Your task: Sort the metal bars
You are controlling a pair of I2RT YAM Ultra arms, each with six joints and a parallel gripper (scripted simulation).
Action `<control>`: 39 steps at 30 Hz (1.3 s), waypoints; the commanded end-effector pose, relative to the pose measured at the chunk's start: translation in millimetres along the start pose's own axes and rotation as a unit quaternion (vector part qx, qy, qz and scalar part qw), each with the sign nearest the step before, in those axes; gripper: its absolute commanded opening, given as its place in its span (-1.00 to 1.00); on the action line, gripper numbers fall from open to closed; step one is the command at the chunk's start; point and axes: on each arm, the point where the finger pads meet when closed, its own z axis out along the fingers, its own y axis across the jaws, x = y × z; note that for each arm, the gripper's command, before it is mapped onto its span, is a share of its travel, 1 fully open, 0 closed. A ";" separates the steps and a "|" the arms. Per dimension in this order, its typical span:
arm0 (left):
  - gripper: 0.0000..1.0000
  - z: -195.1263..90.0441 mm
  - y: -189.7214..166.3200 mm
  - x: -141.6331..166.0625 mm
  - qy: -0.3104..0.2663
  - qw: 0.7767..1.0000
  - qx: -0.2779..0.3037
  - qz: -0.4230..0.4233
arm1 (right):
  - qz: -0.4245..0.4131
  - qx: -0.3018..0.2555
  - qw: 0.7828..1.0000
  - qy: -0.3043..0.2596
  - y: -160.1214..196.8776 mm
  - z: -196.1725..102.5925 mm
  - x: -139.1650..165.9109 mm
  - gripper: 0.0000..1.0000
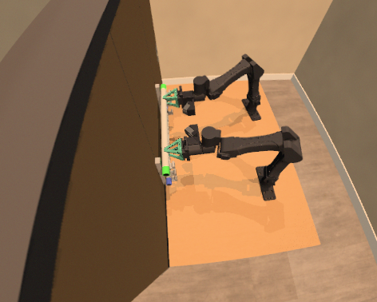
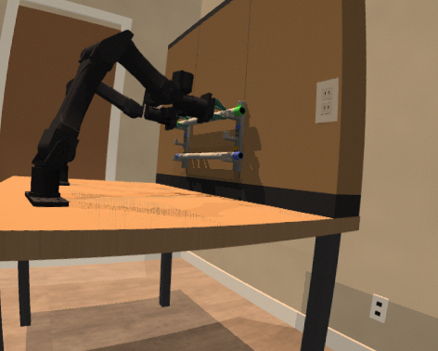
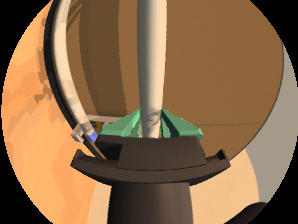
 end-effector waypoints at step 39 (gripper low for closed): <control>-0.65 1.9 2.5 3.7 0.000 0.999 -0.035 -0.003 | 0.003 0.032 0.999 -0.001 -2.5 1.0 1.9 -0.67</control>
